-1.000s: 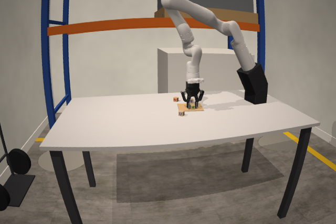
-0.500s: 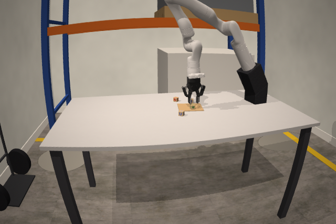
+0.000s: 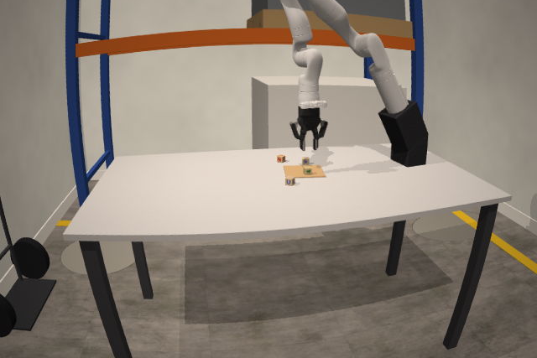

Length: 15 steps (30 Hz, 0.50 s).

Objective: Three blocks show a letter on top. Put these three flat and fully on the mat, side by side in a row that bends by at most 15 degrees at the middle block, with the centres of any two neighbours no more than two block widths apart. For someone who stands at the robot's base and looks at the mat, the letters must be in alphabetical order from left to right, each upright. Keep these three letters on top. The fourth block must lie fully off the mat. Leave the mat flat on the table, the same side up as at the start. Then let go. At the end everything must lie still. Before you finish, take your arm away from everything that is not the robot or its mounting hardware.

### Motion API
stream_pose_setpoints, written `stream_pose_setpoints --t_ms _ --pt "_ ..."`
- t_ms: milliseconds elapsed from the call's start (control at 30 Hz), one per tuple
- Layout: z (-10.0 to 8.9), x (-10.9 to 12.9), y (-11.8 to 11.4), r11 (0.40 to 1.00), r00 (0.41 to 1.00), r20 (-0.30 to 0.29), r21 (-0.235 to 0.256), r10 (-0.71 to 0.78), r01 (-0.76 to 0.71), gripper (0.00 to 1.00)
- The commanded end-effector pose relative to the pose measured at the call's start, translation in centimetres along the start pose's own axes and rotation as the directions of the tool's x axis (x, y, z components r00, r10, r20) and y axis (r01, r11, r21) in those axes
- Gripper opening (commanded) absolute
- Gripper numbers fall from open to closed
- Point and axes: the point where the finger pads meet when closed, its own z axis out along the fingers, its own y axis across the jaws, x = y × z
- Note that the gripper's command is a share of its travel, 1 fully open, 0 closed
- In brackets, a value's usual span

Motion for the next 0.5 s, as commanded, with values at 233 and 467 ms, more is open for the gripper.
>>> stream_pose_setpoints --t_ms 233,467 --pt "-0.7 0.3 0.58 1.0 1.0 -0.009 -0.017 0.0 0.0 1.0" --pt "-0.7 0.3 0.58 1.0 1.0 -0.009 -0.017 0.0 0.0 1.0"
